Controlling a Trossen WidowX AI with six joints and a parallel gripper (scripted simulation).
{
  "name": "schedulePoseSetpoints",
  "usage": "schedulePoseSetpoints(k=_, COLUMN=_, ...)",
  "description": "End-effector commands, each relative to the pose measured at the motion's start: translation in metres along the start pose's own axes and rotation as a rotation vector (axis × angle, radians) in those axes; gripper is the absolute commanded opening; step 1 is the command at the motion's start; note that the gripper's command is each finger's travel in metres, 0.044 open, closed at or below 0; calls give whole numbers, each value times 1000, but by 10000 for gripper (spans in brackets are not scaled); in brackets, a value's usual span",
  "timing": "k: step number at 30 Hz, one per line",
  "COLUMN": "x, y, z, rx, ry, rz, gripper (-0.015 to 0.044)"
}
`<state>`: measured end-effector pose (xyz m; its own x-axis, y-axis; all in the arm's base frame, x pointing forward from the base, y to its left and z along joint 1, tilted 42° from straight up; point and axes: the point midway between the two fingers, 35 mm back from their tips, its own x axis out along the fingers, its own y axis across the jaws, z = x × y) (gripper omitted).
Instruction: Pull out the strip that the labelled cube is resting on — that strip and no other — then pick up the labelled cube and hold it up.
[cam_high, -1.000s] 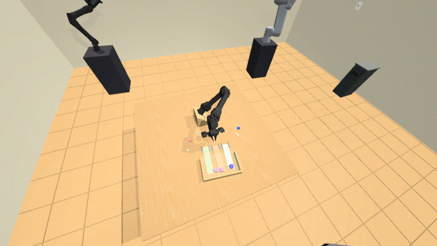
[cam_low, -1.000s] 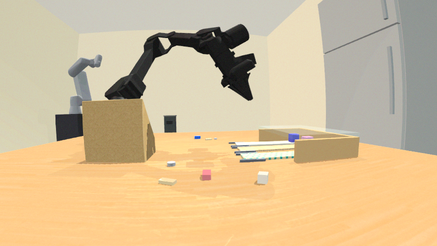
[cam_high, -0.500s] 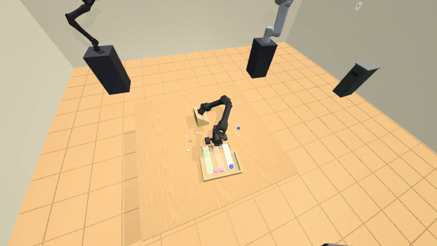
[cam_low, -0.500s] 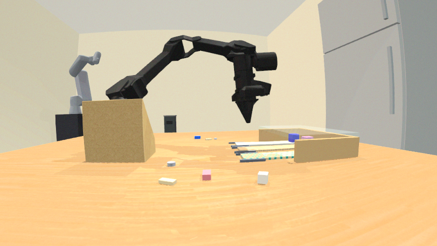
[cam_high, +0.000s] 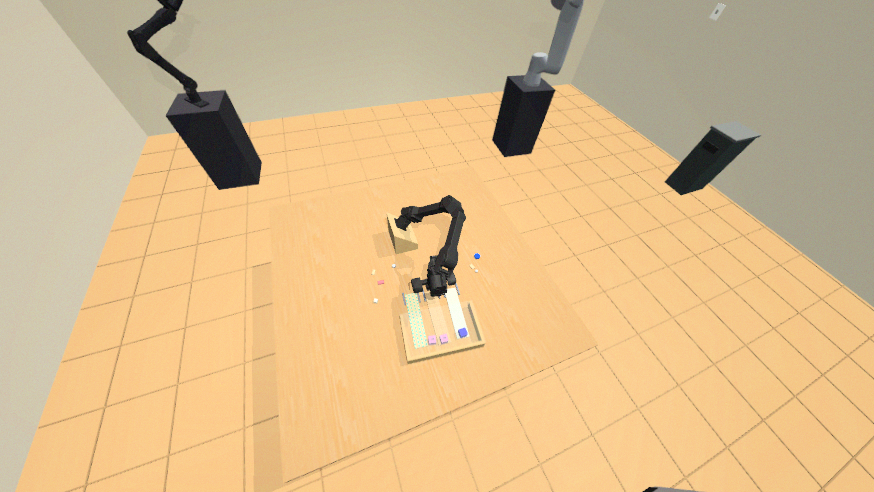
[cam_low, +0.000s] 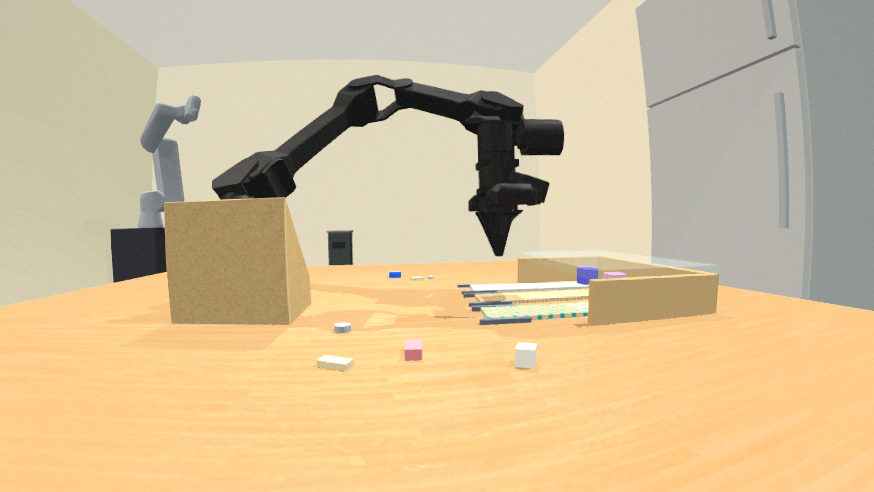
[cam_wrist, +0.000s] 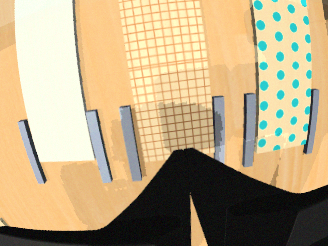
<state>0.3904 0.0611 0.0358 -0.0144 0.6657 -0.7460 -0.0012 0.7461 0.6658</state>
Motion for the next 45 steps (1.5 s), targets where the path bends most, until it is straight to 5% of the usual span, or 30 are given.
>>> schedulePoseSetpoints(k=1, x=11, y=-2, z=-2, rx=7, ry=13, rz=-3, gripper=0)
schedulePoseSetpoints(k=45, x=64, y=0, z=-7, rx=7, ry=13, rz=0, gripper=0)
